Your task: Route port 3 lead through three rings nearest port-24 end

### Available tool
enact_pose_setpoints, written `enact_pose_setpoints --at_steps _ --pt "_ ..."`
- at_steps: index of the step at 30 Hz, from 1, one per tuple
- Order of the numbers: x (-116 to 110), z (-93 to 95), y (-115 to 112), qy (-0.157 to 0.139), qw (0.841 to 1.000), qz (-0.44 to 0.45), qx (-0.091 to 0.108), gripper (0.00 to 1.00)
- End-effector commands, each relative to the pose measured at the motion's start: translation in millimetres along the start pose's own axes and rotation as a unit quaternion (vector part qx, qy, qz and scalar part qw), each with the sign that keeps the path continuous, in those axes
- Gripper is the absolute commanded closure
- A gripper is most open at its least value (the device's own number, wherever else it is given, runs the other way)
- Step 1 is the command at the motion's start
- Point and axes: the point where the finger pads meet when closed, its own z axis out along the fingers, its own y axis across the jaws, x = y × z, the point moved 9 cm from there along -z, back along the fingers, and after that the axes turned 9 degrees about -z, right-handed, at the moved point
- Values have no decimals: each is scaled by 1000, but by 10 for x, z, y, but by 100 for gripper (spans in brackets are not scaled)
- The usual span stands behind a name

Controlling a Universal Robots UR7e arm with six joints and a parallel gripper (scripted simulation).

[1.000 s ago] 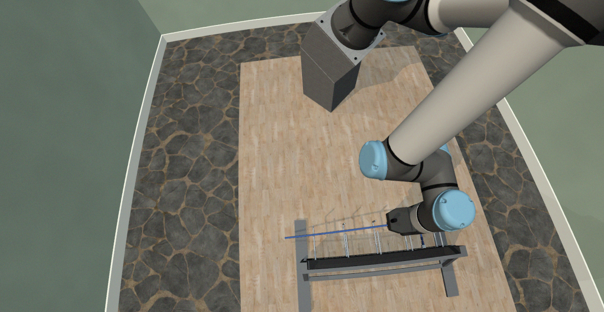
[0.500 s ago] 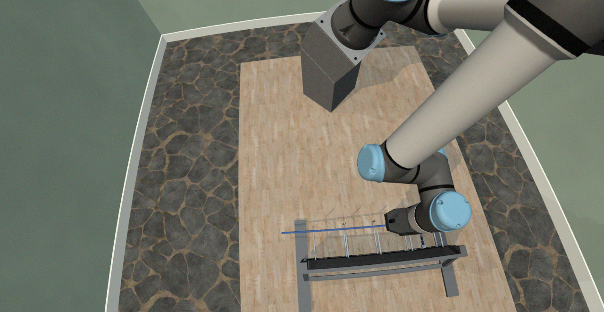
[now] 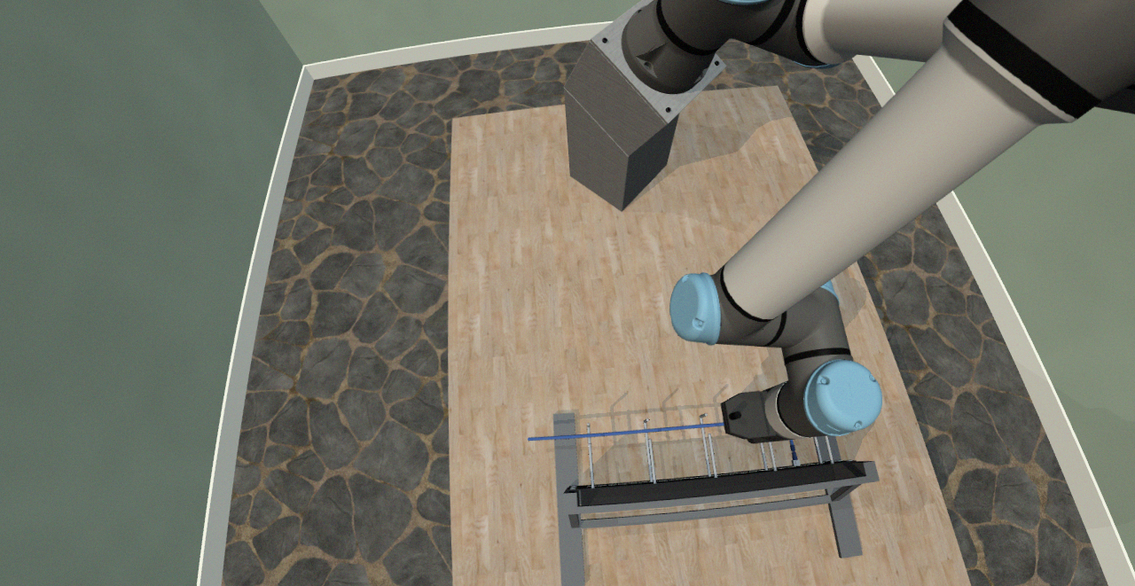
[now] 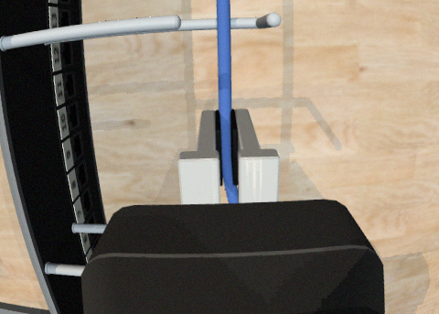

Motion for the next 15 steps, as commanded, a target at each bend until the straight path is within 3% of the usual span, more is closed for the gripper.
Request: enact_pose_setpoints --at_steps 1,15 --pt "-11 7 -18 0 1000 -1 2 100" --pt "-7 5 -40 0 1000 -1 2 100"
